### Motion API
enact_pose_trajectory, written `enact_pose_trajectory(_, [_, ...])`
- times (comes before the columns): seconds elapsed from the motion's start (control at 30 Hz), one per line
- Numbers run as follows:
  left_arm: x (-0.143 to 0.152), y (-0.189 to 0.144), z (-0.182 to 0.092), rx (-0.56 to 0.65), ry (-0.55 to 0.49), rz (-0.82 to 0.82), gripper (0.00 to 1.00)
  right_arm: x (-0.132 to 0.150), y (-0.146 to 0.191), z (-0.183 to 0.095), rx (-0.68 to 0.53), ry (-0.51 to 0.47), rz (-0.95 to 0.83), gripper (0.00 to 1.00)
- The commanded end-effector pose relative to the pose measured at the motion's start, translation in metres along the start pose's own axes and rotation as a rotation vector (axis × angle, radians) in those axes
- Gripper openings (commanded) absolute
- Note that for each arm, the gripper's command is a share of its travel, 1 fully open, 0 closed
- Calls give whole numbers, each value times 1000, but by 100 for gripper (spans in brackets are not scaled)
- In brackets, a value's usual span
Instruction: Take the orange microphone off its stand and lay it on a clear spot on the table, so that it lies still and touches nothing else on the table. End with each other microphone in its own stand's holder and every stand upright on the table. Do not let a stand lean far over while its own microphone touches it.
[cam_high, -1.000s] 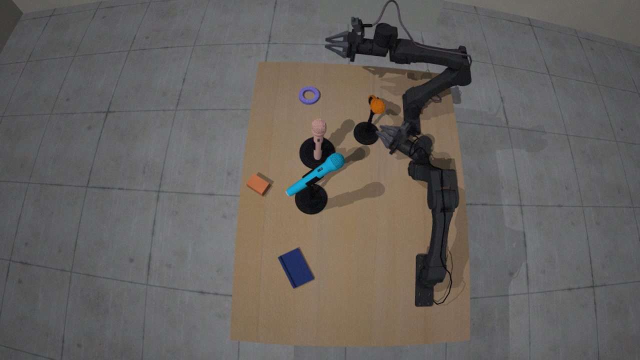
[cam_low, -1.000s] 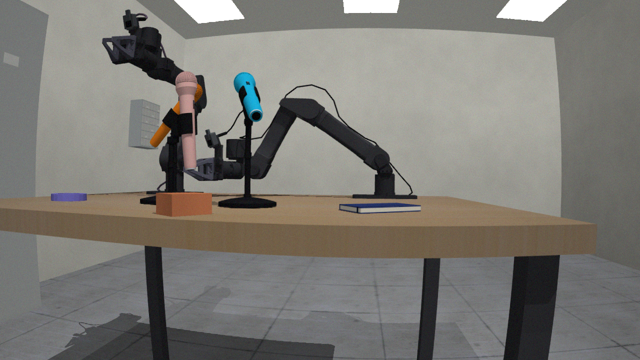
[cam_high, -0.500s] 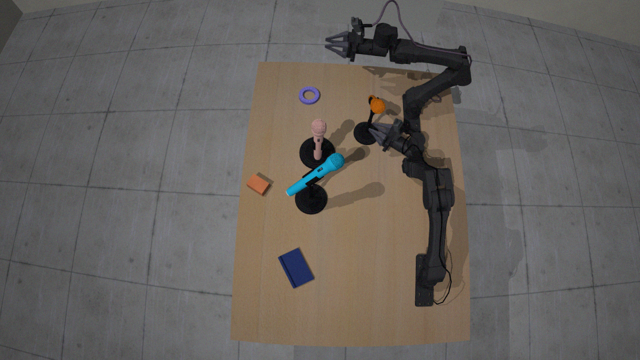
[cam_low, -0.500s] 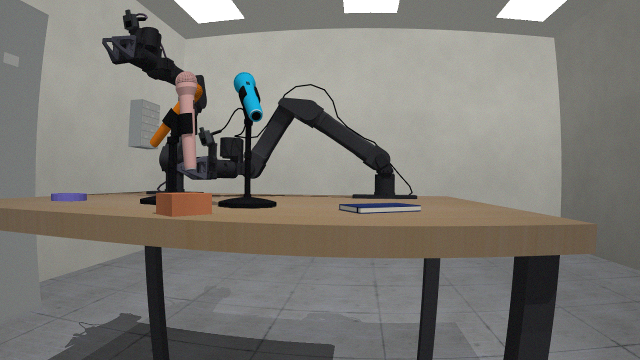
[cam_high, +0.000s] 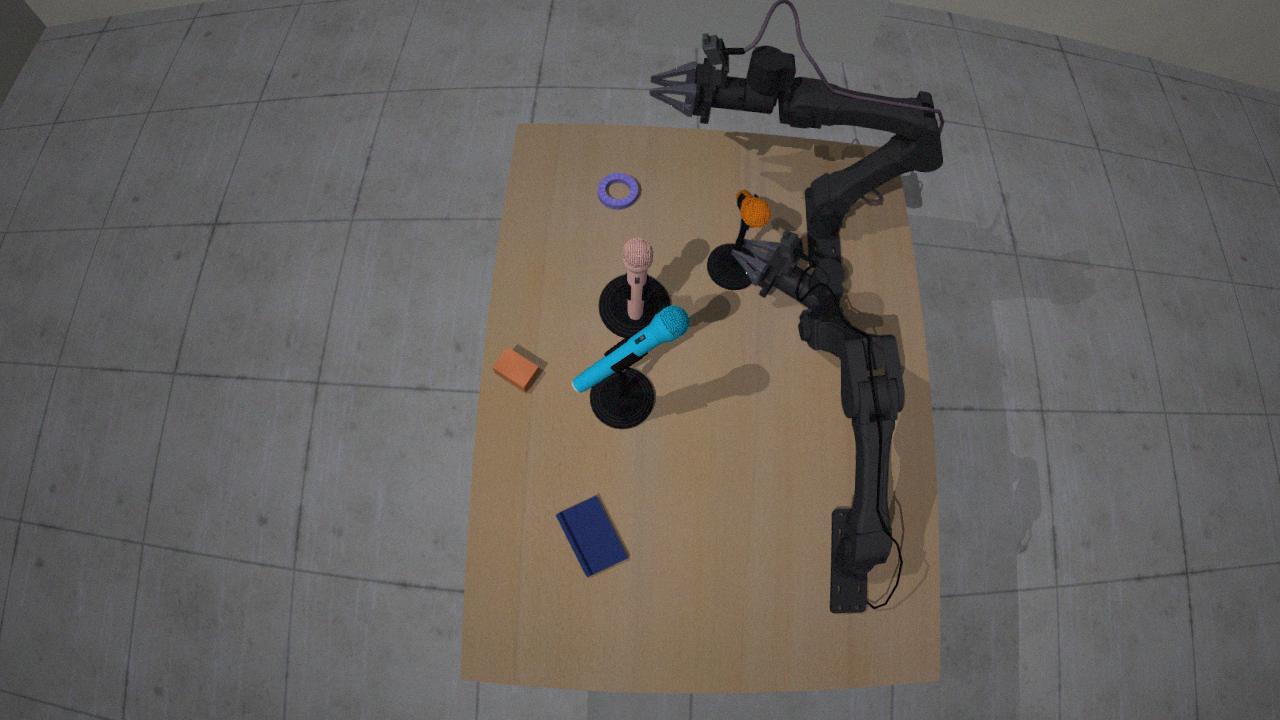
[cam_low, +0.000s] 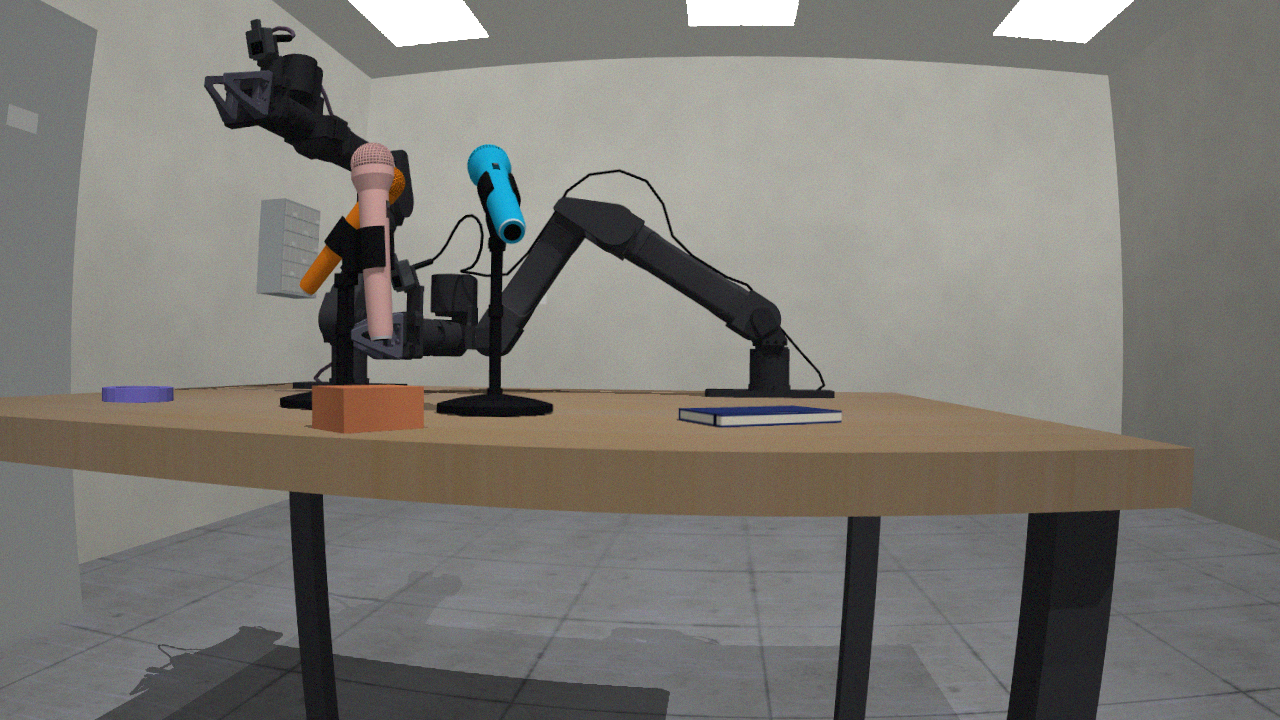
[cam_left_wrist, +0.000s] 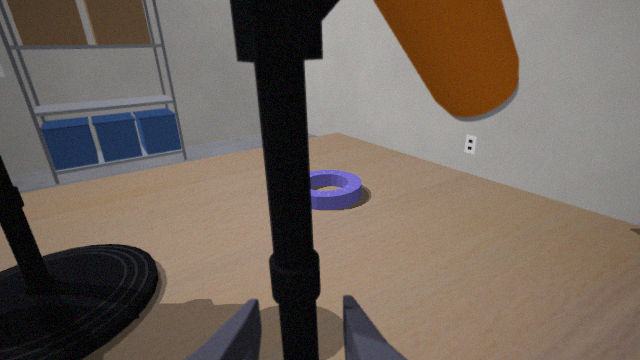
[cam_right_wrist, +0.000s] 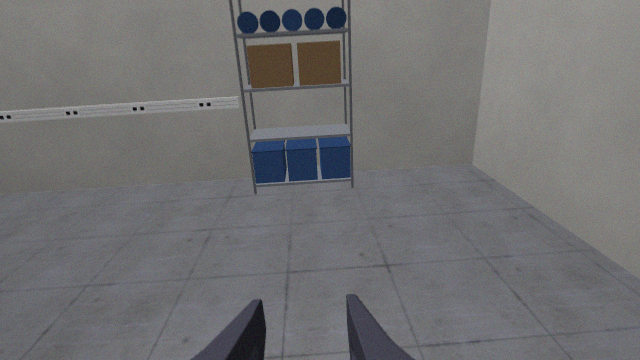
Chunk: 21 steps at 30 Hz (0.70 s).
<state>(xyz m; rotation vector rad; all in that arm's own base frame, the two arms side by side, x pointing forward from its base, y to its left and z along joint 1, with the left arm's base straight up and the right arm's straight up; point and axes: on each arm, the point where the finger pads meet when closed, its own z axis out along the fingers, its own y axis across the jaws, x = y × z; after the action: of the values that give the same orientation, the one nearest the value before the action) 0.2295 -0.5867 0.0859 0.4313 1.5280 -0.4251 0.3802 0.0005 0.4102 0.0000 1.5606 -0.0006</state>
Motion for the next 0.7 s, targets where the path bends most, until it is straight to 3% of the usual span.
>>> enact_pose_trajectory(0.0, [-33,-4,11,4,-44,-60,31,-20,2,-8,-3,-35,1,31])
enact_pose_trajectory(0.03, [-34,-3,12,3,-46,-63,0,-20,2,-8,-3,-35,1,31])
enact_pose_trajectory(0.67, [-38,-3,15,7,-48,-66,0,-20,2,-8,-2,-35,1,31])
